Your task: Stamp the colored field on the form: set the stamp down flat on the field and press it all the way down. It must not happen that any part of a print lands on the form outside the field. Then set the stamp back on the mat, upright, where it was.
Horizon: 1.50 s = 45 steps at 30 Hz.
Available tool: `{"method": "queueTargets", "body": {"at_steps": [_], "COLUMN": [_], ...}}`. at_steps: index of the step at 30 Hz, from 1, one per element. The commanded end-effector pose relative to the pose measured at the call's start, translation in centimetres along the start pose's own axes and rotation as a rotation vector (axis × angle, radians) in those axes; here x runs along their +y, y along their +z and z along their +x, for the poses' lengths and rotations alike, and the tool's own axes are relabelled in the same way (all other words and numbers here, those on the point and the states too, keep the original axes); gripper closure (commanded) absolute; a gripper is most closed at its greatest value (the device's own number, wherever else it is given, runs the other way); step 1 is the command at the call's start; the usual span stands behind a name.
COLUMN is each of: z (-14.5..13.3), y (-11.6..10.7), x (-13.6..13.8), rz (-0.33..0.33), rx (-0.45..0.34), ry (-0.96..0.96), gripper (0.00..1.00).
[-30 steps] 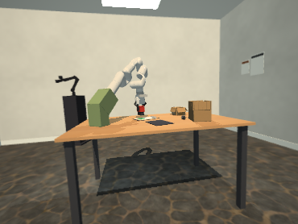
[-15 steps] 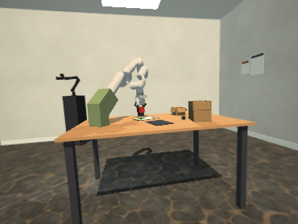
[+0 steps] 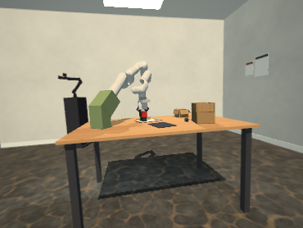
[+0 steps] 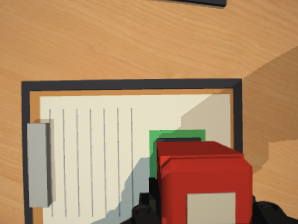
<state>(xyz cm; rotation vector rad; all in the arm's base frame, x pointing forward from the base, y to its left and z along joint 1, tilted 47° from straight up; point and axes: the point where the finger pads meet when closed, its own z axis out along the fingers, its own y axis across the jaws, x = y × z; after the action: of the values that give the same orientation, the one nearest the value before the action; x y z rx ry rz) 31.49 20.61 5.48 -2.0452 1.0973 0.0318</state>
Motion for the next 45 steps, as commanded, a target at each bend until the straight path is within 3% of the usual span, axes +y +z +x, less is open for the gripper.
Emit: {"method": "queueTargets", "body": {"at_steps": [1,16,28,45], "z": [0.0,0.0,0.0,0.0], "y": [0.3,0.5,2.7,2.4], "x": [-0.1,-0.1,-0.1,-0.1], "rz": [0.002,0.002,0.002,0.002], "rx": [0.001,0.001,0.001,0.001], "ry": [0.0,0.0,0.0,0.0], "gripper": [0.66,0.66,0.66,0.66]}}
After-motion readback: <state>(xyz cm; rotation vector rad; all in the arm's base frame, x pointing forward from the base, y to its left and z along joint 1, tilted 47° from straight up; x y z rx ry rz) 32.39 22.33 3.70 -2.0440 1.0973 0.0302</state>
